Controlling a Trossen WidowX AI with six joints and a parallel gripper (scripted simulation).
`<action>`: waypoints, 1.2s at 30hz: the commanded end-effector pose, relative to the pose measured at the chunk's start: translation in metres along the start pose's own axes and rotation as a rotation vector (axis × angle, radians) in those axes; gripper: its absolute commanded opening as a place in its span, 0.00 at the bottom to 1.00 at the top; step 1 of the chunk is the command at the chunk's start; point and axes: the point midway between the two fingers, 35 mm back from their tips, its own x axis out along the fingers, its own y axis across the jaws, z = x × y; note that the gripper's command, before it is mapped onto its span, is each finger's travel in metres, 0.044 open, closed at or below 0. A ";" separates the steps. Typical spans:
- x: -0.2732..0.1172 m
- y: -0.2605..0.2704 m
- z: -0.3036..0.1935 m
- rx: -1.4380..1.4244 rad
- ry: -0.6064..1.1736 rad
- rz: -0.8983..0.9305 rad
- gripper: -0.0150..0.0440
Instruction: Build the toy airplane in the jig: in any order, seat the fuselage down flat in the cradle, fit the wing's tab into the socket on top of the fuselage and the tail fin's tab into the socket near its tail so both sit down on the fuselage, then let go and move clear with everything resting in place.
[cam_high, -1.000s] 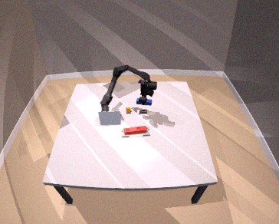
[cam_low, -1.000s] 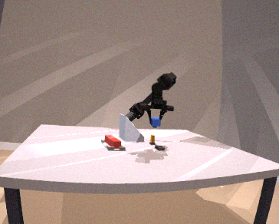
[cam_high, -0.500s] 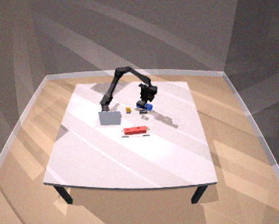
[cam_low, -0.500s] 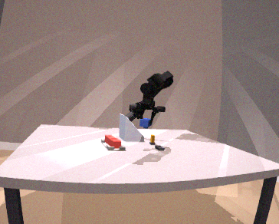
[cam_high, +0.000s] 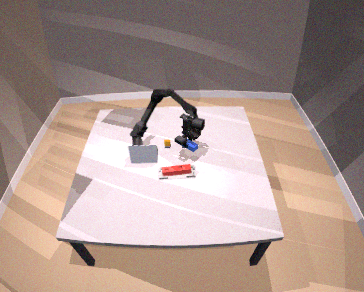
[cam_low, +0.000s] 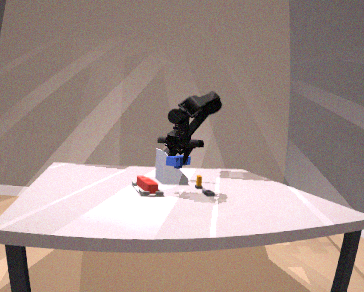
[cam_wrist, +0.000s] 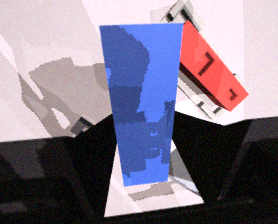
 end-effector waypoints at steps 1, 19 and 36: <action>0.004 -0.014 0.007 0.081 0.003 -0.005 0.25; 0.017 -0.068 0.028 0.402 0.008 -0.003 0.25; 0.032 -0.117 0.038 0.703 0.018 -0.001 0.25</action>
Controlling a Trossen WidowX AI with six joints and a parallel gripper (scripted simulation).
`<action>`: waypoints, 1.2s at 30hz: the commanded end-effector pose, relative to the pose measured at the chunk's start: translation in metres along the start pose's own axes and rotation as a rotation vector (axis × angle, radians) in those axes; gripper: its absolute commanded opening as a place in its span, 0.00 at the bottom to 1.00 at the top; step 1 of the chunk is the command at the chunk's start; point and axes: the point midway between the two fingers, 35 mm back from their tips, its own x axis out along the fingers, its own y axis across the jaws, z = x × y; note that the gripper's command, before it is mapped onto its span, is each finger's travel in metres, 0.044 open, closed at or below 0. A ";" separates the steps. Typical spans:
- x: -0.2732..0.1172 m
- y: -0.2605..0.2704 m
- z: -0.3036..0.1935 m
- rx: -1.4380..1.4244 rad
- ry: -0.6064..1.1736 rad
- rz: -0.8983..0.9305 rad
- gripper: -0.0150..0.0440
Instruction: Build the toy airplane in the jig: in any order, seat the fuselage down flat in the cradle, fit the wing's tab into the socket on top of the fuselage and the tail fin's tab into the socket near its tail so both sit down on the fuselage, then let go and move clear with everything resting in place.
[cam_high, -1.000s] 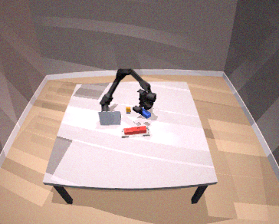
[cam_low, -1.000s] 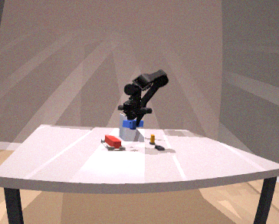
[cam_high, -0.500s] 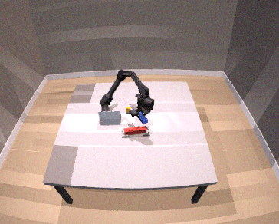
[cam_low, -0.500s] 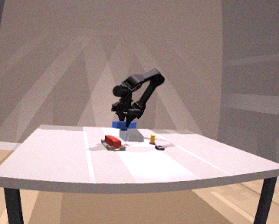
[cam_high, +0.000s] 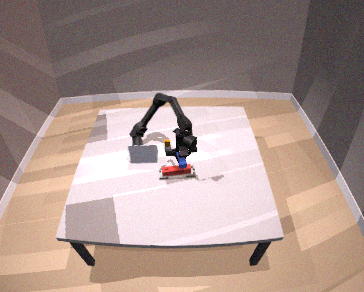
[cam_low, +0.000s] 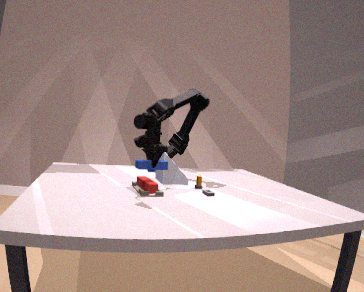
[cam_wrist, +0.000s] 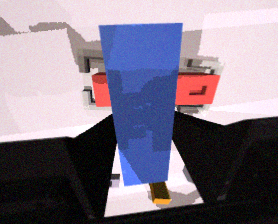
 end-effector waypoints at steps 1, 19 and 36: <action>0.004 -0.007 0.007 0.056 0.003 -0.005 0.25; 0.004 -0.007 0.007 0.056 0.003 -0.005 0.58; 0.021 -0.007 0.008 0.056 0.003 -0.005 0.58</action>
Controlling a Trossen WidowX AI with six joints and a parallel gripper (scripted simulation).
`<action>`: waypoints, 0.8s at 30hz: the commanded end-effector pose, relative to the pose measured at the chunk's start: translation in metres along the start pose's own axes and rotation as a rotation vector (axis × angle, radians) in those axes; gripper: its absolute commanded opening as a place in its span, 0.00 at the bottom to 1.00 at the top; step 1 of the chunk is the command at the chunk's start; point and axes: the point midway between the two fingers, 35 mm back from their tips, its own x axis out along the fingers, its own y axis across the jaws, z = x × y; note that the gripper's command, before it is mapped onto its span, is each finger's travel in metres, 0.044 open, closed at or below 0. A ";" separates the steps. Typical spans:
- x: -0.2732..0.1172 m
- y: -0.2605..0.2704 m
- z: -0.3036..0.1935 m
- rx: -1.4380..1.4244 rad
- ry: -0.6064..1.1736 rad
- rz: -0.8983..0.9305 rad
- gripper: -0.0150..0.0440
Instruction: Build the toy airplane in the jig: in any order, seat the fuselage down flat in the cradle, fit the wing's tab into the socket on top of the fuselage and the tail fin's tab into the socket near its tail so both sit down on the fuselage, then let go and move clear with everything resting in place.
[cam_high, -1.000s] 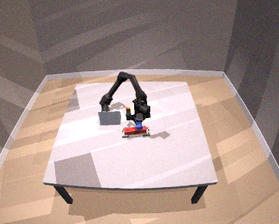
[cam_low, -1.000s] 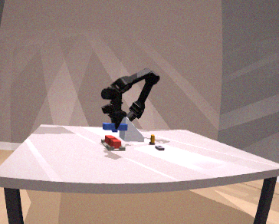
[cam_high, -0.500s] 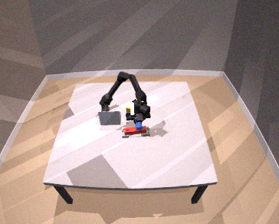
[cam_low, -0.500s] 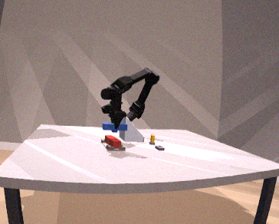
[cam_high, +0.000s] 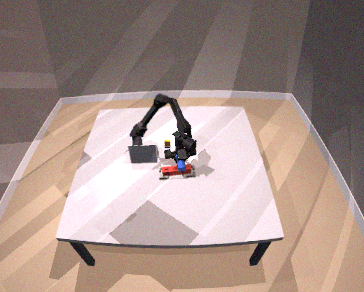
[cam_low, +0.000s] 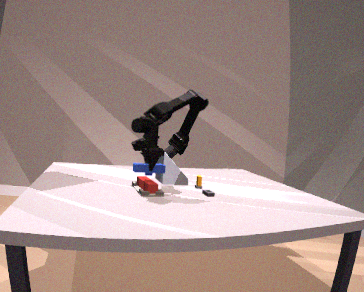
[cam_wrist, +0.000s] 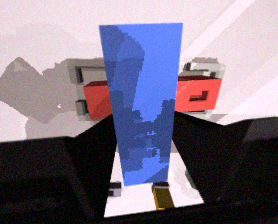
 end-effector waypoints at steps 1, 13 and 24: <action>0.008 0.000 0.000 0.008 0.006 0.002 0.58; 0.027 -0.001 -0.001 0.007 0.007 0.002 0.58; 0.027 0.000 -0.001 0.000 0.003 -0.001 0.48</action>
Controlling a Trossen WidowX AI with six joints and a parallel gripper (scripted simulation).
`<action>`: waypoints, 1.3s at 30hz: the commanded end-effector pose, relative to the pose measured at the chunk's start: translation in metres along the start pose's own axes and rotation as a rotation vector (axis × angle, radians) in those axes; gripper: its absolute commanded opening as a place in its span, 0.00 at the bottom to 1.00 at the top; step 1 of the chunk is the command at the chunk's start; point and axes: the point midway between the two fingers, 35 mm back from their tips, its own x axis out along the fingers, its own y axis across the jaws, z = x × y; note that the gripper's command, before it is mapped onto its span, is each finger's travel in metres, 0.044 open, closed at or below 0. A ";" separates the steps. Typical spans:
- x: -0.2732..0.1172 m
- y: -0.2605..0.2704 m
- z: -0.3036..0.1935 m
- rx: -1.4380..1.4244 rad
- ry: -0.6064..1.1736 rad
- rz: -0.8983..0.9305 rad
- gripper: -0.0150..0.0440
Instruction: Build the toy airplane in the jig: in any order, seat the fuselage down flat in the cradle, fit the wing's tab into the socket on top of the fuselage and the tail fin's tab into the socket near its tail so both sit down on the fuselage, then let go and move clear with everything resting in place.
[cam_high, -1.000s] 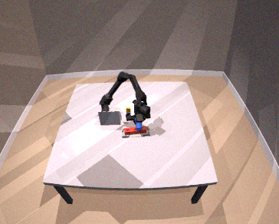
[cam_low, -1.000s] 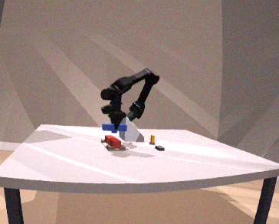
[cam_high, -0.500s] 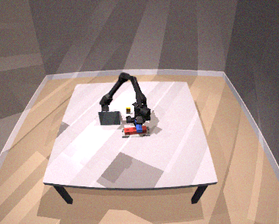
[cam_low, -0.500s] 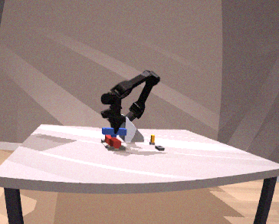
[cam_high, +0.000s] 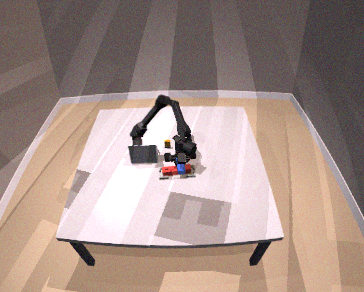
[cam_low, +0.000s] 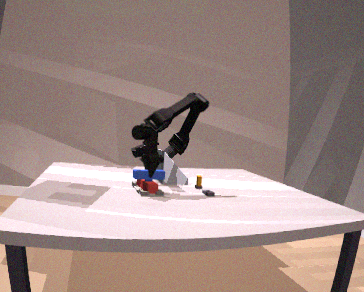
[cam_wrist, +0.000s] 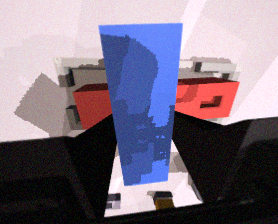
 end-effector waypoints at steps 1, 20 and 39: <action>0.000 0.000 0.000 -0.002 -0.001 0.000 0.44; 0.000 0.000 0.000 -0.002 -0.001 0.000 1.00; -0.086 0.001 0.005 0.007 -0.001 0.002 1.00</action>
